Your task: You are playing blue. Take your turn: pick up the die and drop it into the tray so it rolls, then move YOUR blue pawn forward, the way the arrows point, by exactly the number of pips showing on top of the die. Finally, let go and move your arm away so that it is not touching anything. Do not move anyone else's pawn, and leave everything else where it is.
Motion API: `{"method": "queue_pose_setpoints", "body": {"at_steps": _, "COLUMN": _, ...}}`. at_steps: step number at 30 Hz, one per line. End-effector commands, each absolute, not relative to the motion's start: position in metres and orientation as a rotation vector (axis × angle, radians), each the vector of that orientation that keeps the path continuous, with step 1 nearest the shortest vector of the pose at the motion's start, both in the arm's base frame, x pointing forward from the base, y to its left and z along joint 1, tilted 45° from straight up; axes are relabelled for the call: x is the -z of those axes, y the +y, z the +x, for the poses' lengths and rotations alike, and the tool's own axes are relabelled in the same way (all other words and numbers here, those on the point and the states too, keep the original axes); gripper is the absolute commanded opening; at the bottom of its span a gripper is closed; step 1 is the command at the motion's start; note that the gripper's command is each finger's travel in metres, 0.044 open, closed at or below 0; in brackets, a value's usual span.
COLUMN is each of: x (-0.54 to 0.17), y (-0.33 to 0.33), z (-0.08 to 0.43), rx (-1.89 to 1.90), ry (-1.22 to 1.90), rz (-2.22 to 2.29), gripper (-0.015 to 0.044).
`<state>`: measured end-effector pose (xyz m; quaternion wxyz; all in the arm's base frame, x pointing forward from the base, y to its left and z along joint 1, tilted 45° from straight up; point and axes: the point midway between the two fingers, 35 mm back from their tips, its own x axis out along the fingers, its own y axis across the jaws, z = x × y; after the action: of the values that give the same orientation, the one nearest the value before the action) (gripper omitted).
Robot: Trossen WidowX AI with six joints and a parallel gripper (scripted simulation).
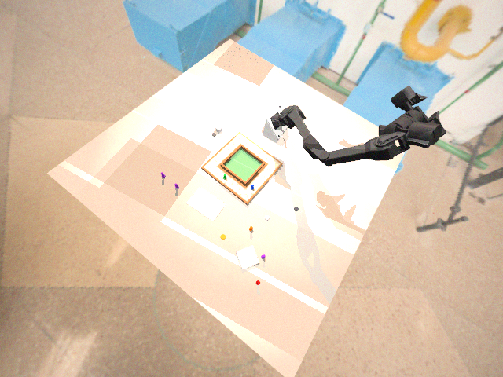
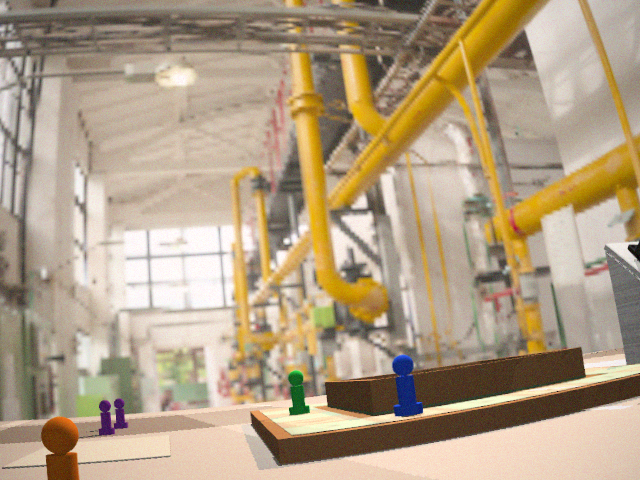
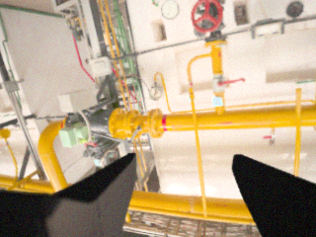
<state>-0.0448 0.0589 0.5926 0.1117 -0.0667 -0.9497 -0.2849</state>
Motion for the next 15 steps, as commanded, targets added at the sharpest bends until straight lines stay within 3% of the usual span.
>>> {"method": "queue_pose_setpoints", "body": {"at_steps": 1, "x": -0.583, "y": 0.017, "z": -0.099, "rx": 1.161, "ry": -2.738, "rz": 0.039, "gripper": 0.0275}}
{"method": "queue_pose_setpoints", "body": {"at_steps": 5, "x": -0.566, "y": -0.036, "z": -0.145, "rx": 1.486, "ry": -2.587, "rz": 0.303, "gripper": 0.0275}}
{"method": "queue_pose_setpoints", "body": {"at_steps": 15, "x": -0.501, "y": -0.180, "z": -0.195, "rx": 2.019, "ry": -1.862, "rz": 0.860, "gripper": 0.0275}}
